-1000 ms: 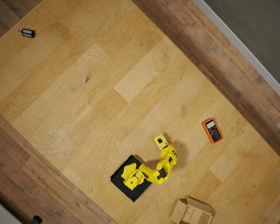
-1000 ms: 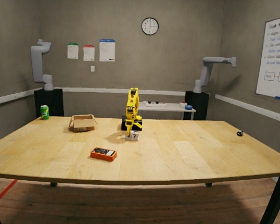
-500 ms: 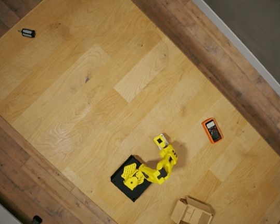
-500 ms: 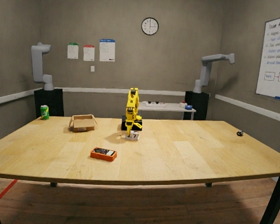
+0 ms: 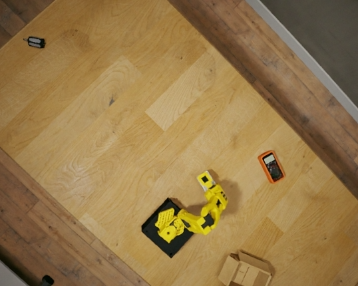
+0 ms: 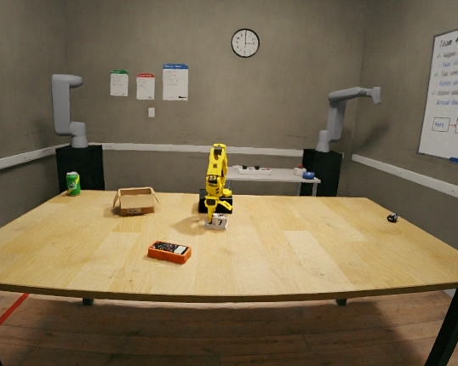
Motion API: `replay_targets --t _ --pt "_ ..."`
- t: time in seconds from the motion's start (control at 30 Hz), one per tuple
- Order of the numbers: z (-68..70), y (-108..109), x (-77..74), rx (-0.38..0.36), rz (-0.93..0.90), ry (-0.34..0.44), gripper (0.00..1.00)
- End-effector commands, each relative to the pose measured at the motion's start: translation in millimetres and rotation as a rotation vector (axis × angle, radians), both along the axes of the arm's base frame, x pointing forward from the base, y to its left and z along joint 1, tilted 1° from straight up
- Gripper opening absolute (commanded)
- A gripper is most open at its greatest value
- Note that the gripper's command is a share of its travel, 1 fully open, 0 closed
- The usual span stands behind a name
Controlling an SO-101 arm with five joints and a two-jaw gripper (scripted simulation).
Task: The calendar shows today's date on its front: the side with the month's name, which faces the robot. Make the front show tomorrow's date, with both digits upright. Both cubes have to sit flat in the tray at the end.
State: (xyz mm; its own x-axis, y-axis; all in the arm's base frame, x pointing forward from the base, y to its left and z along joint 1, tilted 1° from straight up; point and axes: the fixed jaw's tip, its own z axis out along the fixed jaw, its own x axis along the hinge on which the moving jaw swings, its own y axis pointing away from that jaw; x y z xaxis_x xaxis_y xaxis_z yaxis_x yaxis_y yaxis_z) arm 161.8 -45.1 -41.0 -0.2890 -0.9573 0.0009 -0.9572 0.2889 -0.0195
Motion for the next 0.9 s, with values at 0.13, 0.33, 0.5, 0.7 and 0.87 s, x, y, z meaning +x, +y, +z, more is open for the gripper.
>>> replay_targets --t 0.13,0.33,0.5,0.7,0.87 --pt "-1.0 -1.1 -0.8 0.005 -0.018 0.012 0.27" --pt "-1.0 -1.1 -0.8 0.005 -0.018 0.012 0.27" --pt "-1.0 -1.1 -0.8 0.005 -0.018 0.012 0.25" --pt "-1.0 -1.1 -0.8 0.005 -0.018 0.012 0.18" --pt "-1.0 -1.1 -0.8 0.005 -0.018 0.012 0.13"
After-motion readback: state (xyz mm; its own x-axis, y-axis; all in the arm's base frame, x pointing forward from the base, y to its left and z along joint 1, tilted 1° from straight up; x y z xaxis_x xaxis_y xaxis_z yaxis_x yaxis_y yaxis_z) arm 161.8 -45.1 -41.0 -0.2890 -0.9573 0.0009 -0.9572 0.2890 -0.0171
